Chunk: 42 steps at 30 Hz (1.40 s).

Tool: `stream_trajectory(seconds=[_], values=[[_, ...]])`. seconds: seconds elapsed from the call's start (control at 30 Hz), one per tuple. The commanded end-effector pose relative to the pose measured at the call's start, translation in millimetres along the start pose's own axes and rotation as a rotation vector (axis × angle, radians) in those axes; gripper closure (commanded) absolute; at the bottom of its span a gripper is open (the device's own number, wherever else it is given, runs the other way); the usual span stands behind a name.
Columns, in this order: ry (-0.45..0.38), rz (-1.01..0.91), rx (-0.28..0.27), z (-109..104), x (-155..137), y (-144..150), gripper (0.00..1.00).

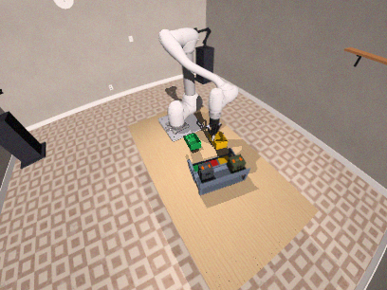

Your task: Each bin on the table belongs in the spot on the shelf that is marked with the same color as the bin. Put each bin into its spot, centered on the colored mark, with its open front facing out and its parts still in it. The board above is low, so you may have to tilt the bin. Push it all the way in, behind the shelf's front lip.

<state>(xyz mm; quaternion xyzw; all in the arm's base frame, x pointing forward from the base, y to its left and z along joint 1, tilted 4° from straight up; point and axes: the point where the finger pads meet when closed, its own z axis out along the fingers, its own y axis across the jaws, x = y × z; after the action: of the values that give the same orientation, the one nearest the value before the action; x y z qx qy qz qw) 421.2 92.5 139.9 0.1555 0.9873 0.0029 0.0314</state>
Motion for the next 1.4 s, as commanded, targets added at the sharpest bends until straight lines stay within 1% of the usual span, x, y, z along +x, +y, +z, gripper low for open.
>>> stream_trajectory(seconds=[0.0,0.2,0.4,1.37], values=[[-0.006,0.001,-0.007,9.0,-11.1,1.9,0.90],[-0.006,0.001,-0.007,24.5,-23.4,1.6,0.90],[-0.006,0.001,-0.007,32.1,-29.4,1.5,0.90],[-0.007,0.001,-0.007,32.8,-30.1,1.6,0.90]])
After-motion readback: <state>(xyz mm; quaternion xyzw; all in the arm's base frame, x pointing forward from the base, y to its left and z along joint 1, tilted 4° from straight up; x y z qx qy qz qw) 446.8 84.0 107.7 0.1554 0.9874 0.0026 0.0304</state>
